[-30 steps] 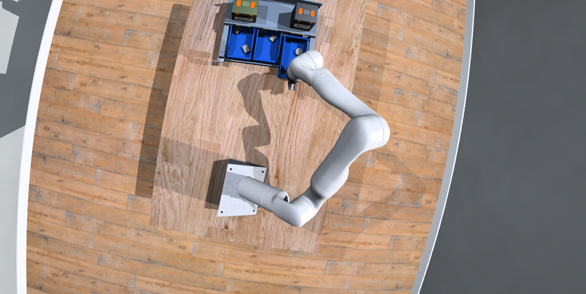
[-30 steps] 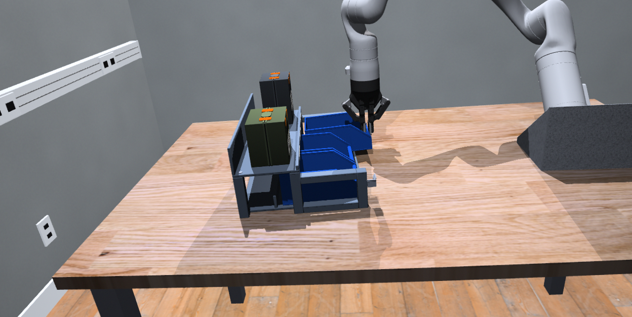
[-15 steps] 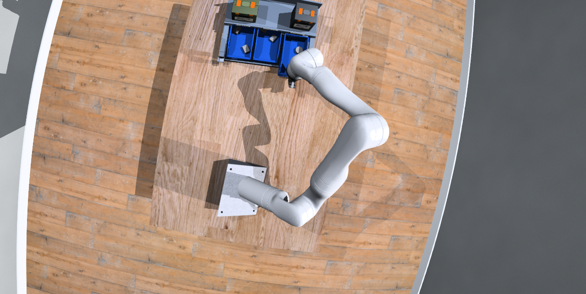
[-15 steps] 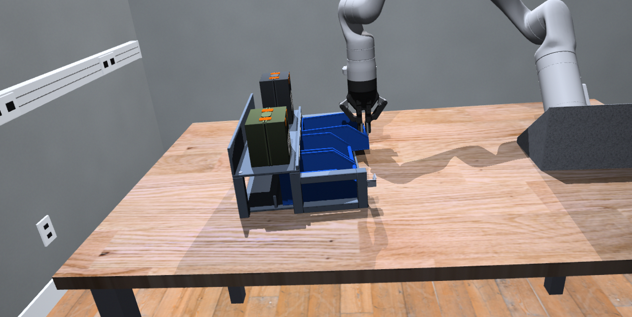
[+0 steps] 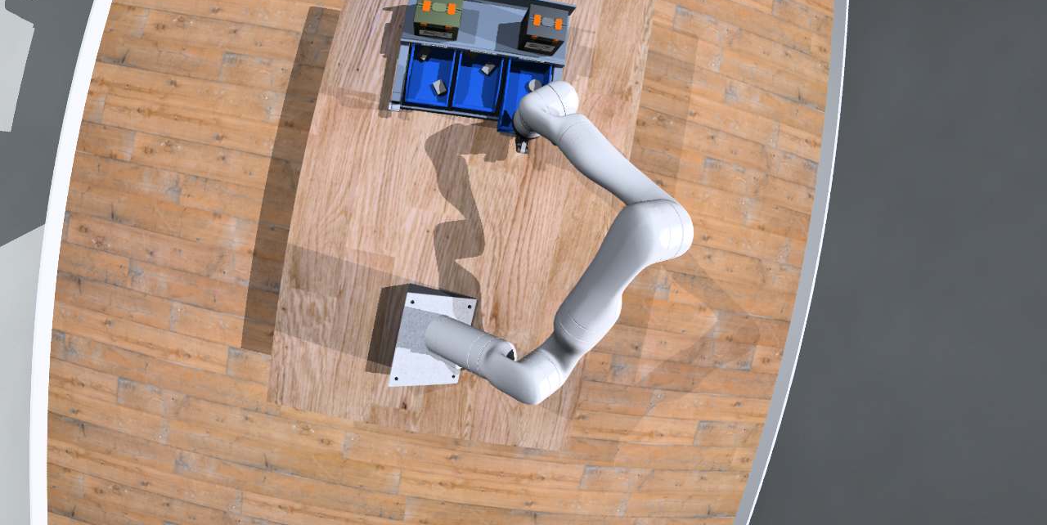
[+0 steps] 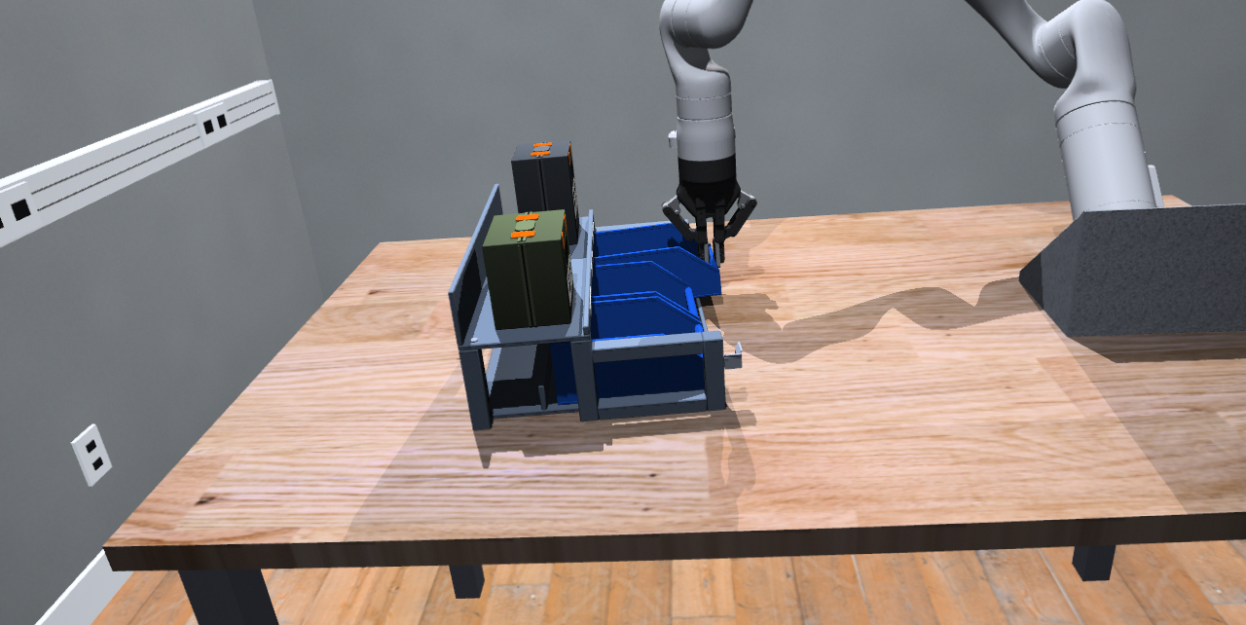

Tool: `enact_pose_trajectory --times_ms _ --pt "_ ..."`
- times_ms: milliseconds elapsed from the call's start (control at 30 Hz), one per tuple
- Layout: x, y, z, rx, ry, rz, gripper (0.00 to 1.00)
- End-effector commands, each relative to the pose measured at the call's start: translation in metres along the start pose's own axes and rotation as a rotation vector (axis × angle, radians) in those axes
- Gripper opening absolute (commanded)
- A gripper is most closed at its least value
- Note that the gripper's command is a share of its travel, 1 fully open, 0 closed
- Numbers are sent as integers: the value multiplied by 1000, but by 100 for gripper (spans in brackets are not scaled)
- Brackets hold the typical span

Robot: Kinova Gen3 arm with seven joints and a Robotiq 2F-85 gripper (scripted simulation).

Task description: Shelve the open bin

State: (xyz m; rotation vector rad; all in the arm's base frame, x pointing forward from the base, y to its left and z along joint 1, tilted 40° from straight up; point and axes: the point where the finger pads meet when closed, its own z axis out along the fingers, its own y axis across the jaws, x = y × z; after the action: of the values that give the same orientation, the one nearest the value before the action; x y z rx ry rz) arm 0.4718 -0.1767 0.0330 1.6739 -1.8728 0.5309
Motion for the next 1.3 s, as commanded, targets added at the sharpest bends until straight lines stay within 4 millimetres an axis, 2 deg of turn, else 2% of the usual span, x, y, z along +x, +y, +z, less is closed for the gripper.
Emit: enact_pose_trajectory --times_ms 0,167,567,733,1133,1267 --pt "-1 -1 -2 5 -1 0 10" --pt "-1 -11 -2 5 -1 0 10" --pt "-1 -11 -2 5 -1 0 10" --pt "-1 -20 -2 5 -1 0 10" --pt "-1 -20 -2 5 -1 0 10" --pt "-1 -27 -3 4 -1 0 10"
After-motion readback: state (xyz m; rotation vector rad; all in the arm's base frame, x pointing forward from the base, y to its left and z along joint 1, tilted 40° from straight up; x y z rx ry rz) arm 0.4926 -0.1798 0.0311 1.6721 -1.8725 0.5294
